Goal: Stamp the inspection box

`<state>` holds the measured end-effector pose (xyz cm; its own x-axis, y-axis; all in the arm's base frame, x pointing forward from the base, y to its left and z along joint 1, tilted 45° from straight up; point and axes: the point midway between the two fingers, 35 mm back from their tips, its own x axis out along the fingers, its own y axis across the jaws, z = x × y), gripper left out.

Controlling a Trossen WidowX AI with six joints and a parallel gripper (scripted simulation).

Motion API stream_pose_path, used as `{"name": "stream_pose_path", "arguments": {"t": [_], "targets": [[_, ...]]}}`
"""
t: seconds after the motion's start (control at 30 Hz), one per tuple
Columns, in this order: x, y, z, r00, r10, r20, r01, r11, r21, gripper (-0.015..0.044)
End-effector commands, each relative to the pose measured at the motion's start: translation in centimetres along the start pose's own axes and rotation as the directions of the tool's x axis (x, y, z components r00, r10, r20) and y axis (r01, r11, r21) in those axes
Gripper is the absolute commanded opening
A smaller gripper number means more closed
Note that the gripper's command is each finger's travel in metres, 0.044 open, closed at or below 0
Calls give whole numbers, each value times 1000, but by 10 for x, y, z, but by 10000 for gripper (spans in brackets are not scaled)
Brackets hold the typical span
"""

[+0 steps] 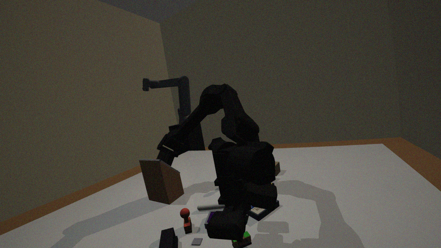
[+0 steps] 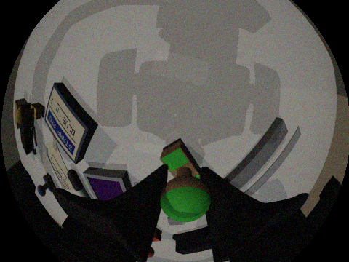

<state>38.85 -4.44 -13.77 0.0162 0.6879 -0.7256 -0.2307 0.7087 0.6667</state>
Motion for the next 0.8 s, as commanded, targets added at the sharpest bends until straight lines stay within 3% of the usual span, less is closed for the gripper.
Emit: {"name": "stream_pose_path", "arguments": {"t": [0.0,0.1,0.43,0.57,0.77], "targets": [[5,0,-4,1000,10,-5,-10,1000,11,0],[5,0,-4,1000,10,-5,-10,1000,11,0],[2,0,-1,1000,2,-3,-2,1000,3,262],[-8,-1,0,1000,1,-3,-1,1000,4,268],[-105,-3,-1,1000,3,-7,-3,1000,11,268]]}}
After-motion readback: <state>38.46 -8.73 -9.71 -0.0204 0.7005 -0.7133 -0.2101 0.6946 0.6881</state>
